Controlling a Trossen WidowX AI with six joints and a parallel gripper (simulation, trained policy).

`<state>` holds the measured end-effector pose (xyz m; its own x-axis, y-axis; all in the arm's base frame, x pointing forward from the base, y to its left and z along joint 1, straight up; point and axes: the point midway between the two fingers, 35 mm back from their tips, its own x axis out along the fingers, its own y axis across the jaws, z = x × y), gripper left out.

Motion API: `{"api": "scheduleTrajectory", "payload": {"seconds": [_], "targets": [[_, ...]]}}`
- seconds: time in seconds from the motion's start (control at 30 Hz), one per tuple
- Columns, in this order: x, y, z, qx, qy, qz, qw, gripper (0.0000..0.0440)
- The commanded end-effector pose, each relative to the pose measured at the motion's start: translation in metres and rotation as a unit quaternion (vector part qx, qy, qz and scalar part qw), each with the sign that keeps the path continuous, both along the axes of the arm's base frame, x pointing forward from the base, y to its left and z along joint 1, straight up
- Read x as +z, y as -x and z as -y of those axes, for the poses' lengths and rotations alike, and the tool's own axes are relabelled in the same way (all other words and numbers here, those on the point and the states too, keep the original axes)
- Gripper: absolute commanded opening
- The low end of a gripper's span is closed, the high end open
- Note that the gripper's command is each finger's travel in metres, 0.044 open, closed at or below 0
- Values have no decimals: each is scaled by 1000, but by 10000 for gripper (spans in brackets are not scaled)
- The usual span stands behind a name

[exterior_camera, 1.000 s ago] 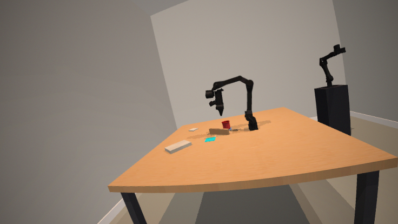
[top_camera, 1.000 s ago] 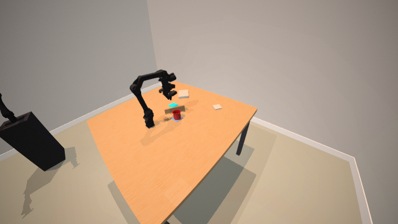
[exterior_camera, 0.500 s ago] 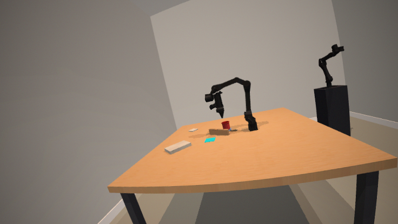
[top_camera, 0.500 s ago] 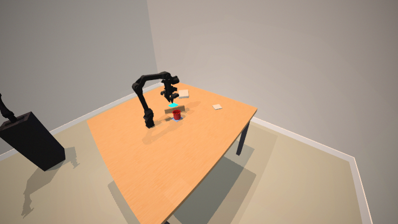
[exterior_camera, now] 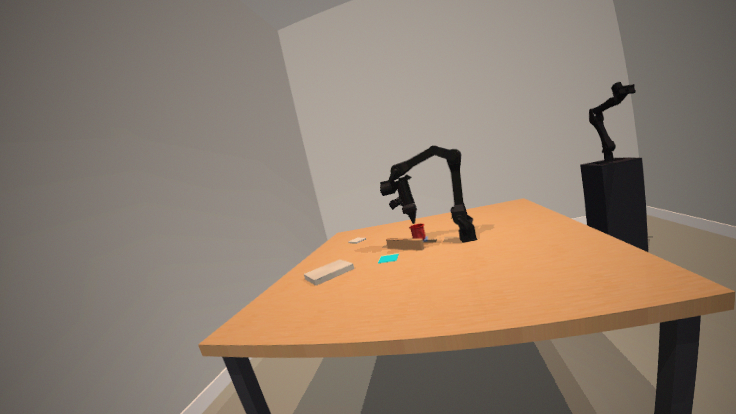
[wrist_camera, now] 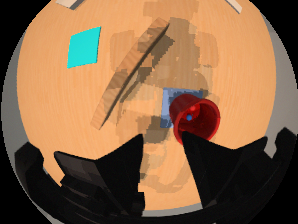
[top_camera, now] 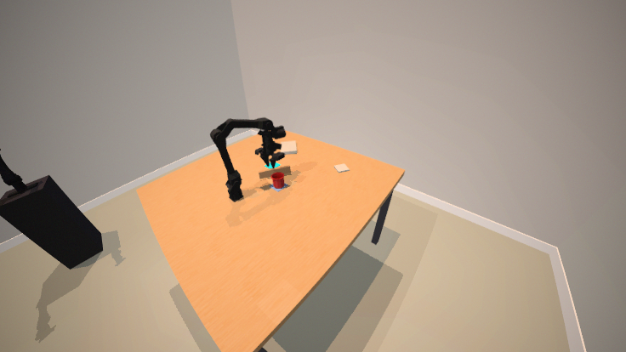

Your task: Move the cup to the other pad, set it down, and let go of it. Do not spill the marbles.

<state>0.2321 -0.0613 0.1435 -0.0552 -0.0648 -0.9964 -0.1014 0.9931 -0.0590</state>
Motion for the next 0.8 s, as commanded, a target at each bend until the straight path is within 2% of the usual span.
{"api": "scheduleTrajectory", "payload": {"seconds": [0.0,0.77], "targets": [[-11,2,5,8,-2,-13,1000,192],[-69,11,23,90,-22,-47,995,195]]}}
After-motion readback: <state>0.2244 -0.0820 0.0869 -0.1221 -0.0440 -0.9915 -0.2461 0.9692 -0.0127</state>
